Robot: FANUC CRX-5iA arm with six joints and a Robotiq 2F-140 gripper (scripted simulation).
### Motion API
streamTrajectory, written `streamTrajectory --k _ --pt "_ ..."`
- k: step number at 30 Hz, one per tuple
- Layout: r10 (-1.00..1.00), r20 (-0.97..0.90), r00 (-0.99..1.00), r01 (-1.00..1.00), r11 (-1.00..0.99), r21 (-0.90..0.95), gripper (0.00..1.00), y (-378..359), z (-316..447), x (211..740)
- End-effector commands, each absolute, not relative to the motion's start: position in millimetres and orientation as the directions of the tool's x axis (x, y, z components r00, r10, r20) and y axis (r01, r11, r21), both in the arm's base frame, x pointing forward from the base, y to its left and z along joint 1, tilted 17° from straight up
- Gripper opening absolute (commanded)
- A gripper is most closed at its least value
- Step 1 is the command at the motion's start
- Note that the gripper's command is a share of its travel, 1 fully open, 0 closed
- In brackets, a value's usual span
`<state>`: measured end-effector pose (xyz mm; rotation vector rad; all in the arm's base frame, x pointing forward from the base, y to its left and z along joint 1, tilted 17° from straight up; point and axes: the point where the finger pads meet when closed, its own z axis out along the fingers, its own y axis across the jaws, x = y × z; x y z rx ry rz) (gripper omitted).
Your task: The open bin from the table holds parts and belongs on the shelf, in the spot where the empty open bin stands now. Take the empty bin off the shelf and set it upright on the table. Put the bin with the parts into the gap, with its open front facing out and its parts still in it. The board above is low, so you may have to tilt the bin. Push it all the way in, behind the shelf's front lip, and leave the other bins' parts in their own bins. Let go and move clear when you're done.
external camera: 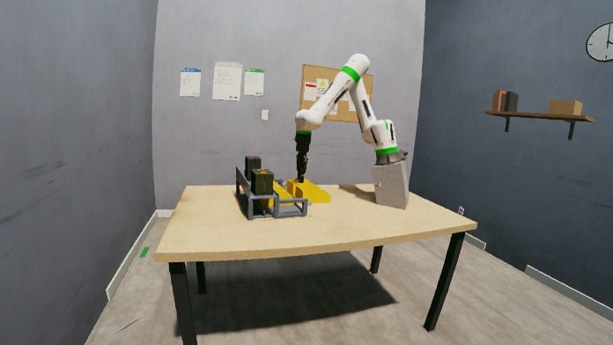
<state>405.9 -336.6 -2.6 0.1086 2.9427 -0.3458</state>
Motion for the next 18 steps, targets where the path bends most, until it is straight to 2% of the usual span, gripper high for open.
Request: streamTrajectory --k 1,18 --pt "0.051 -0.184 -0.982 0.093 0.97 -0.224 0.24 -336.6 -1.3 406.4" --pt "0.051 -0.184 -0.982 0.093 0.97 -0.224 0.24 -334.6 6.9 405.0"
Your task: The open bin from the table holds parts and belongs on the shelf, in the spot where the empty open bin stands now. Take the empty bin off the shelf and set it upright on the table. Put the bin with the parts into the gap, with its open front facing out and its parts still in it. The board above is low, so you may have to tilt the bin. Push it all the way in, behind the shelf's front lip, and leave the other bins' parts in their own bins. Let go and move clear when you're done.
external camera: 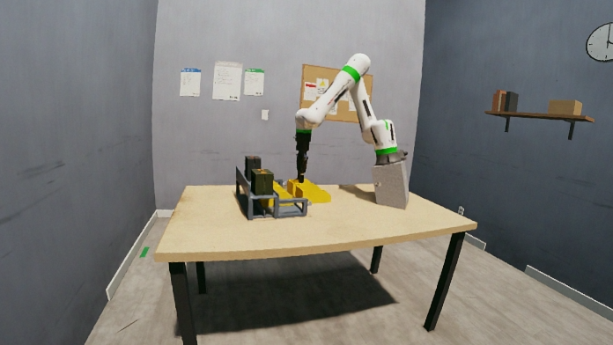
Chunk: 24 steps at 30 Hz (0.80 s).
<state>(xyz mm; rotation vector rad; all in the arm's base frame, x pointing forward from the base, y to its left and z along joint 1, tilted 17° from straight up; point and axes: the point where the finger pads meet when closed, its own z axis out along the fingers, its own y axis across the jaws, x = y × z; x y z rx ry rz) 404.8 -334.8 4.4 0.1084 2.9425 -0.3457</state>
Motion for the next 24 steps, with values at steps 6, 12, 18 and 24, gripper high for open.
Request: streamTrajectory --k 6,12,18,24 --pt "0.051 -0.184 -0.982 0.093 0.97 -0.224 0.24 -333.0 13.3 403.8" --pt "0.051 -0.184 -0.982 0.093 0.97 -0.224 0.24 -331.4 19.9 402.7" --pt "0.051 -0.184 -0.982 0.093 0.97 -0.224 0.24 -329.5 27.5 401.4" --pt "0.051 -0.184 -0.982 0.093 0.97 -0.224 0.24 -327.0 37.5 399.6"
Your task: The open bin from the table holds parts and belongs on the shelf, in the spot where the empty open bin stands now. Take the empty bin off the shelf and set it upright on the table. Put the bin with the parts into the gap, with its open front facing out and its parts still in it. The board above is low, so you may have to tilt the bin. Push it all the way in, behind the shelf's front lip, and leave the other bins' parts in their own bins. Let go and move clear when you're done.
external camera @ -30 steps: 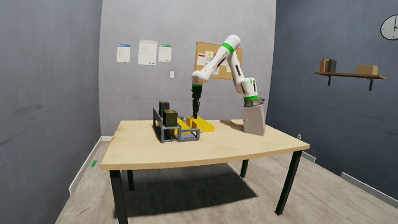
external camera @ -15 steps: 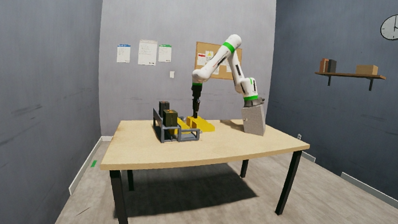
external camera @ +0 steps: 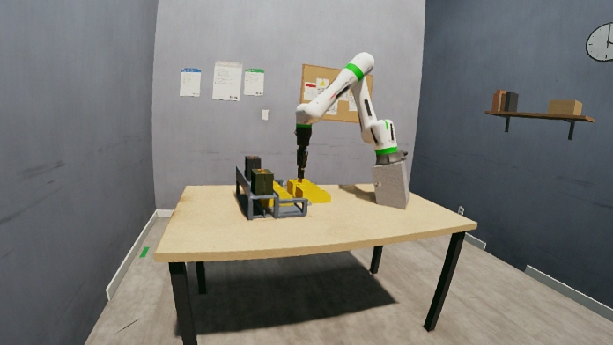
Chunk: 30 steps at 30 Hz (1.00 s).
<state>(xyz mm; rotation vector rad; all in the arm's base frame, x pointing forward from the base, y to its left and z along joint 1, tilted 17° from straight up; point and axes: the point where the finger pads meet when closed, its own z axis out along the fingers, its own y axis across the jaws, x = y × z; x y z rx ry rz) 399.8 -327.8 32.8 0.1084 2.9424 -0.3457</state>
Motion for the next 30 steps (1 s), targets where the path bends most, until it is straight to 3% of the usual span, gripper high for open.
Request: streamTrajectory --k 1,30 --pt "0.051 -0.184 -0.982 0.093 0.97 -0.224 0.24 -326.6 39.3 399.3" --pt "0.051 -0.184 -0.982 0.093 0.97 -0.224 0.24 -316.4 80.2 392.1"
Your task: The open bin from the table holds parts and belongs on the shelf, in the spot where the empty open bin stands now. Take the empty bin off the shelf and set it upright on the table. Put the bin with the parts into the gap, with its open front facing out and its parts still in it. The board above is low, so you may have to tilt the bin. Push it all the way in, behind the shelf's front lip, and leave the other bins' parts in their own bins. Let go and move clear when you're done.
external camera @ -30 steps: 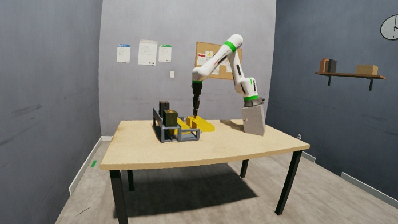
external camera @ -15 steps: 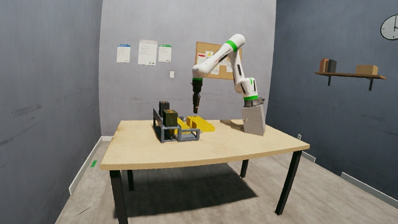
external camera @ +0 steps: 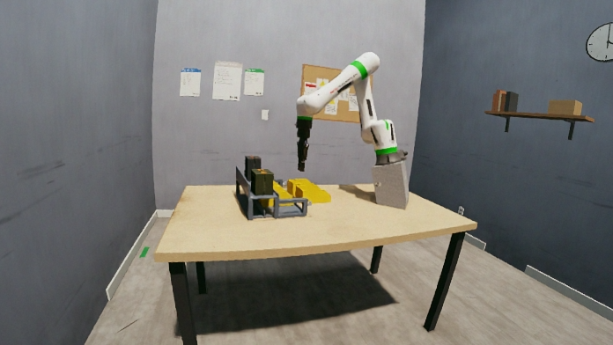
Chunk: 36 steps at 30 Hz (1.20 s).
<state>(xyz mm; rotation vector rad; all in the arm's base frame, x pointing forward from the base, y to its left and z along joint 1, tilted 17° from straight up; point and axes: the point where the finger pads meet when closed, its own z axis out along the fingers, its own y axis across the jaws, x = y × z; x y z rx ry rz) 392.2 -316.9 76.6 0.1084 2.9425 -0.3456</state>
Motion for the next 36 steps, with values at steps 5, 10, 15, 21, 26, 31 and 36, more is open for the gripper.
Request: streamTrajectory --k 5,10,15,21,26,31,36 --pt "0.051 -0.184 -0.982 0.093 0.97 -0.224 0.24 -315.1 85.7 391.2" --pt "0.051 -0.184 -0.982 0.093 0.97 -0.224 0.24 -314.5 88.3 390.7" --pt "0.051 -0.184 -0.982 0.093 0.97 -0.224 0.24 -313.7 91.3 390.2" --pt "0.051 -0.184 -0.982 0.093 0.97 -0.224 0.24 -313.2 93.2 389.9" --pt "0.051 -0.184 -0.982 0.093 0.97 -0.224 0.24 -313.1 93.6 389.8" --pt "0.051 -0.184 -0.982 0.093 0.97 -0.224 0.24 -313.1 93.6 389.8" --pt "0.051 -0.184 -0.982 0.093 0.97 -0.224 0.1 -313.1 93.6 389.8"
